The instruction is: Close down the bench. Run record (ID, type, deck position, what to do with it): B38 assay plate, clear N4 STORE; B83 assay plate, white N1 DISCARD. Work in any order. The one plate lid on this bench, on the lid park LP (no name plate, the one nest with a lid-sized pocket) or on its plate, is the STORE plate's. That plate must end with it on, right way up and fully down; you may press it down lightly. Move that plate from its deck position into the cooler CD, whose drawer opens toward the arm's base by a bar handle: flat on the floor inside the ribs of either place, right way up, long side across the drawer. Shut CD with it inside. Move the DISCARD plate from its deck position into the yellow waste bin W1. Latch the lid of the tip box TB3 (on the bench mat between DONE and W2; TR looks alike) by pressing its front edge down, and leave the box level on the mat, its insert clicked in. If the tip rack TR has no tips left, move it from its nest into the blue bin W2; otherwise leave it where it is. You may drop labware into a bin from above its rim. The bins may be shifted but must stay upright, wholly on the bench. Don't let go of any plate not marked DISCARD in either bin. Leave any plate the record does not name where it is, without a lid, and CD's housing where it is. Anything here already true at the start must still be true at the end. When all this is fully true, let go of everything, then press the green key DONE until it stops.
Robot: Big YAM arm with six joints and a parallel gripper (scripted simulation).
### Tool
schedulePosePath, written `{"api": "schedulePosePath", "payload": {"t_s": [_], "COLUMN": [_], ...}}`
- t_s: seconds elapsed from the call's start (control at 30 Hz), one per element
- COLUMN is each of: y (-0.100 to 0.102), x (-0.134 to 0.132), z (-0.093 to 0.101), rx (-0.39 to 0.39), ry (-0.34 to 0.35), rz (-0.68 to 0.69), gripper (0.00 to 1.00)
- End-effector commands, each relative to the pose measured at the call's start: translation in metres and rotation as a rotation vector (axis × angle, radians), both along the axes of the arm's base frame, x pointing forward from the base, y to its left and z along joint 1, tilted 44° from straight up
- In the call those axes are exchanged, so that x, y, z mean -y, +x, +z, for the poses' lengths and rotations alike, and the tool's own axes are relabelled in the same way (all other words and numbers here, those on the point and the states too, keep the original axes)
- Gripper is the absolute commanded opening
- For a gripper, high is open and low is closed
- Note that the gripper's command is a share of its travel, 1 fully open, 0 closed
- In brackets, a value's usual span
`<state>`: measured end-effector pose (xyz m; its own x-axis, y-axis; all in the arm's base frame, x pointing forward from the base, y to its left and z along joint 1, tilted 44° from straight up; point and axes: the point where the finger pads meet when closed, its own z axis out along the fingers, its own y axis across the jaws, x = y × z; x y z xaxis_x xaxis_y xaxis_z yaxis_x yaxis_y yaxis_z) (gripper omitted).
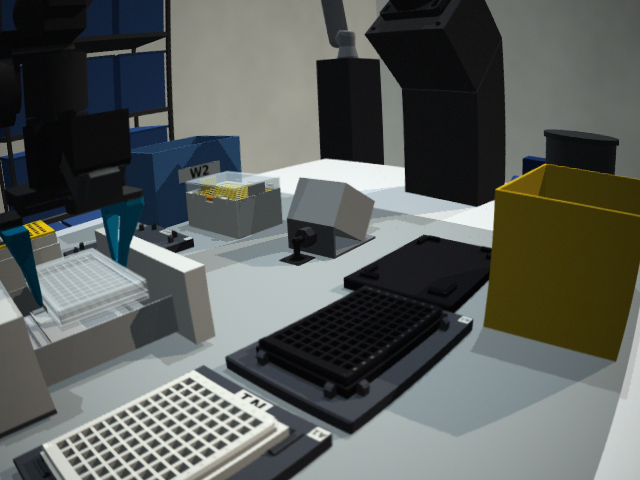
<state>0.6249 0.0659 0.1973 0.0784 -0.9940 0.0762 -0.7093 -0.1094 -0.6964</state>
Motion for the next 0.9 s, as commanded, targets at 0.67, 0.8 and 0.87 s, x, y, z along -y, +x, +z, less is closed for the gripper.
{"api": "schedulePosePath", "payload": {"t_s": [0.67,0.8,0.87], "y": [0.018,0.018,0.018], "x": [0.001,0.002,0.002], "z": [-0.008,-0.009,-0.009], "rx": [0.000,-0.003,-0.003], "ry": [-0.003,-0.003,-0.003], "rz": [0.006,0.006,0.006], "gripper": [0.00,0.00,0.00]}}
